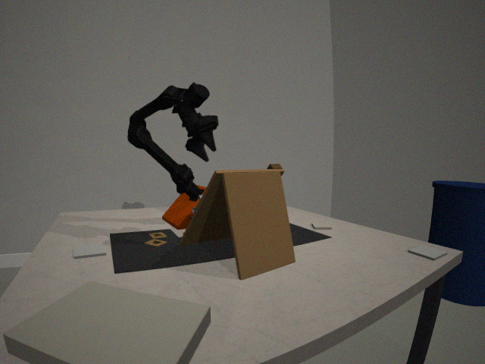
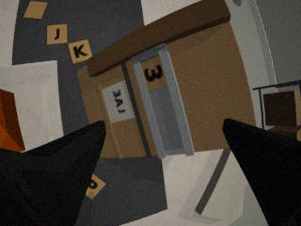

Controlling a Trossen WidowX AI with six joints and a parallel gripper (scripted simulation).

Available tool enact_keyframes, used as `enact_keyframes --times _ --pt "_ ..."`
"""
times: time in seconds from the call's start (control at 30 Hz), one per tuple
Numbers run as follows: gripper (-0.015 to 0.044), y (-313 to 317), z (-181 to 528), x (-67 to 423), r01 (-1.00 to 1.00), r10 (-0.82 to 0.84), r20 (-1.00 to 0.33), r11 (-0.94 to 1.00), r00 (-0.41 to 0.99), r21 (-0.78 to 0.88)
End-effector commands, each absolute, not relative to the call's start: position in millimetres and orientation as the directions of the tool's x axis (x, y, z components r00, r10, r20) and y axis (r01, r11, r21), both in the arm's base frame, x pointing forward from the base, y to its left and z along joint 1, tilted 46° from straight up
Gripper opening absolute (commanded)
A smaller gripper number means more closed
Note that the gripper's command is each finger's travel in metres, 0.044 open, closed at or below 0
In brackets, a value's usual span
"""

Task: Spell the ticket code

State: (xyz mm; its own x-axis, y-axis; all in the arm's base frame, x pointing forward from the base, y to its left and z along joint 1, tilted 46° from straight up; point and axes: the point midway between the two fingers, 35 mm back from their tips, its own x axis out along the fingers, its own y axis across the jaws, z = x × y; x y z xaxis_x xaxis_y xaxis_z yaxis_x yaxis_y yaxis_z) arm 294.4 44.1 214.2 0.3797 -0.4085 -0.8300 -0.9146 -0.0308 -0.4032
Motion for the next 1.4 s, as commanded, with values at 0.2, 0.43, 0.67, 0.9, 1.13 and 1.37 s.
enact_keyframes --times 0.2,0.43,0.67,0.9,1.13,1.37 --pt "0.0440 50.8 237.7 271.4 -0.873 -0.313 -0.836 -0.348 0.451 -0.340" --pt "0.0440 50.8 237.7 271.4 -0.873 -0.313 -0.836 -0.348 0.451 -0.340" --pt "0.0340 28.4 232.6 270.6 -0.891 -0.348 -0.828 -0.056 0.439 -0.450" --pt "0.0340 -32.1 216.9 258.6 -0.459 -0.447 -0.805 0.663 0.392 -0.591" --pt "0.0340 -86.4 199.2 233.6 0.359 -0.539 -0.780 0.830 0.319 -0.427" --pt "0.0340 -125.2 182.9 204.0 0.883 -0.607 -0.758 0.461 0.239 -0.090"
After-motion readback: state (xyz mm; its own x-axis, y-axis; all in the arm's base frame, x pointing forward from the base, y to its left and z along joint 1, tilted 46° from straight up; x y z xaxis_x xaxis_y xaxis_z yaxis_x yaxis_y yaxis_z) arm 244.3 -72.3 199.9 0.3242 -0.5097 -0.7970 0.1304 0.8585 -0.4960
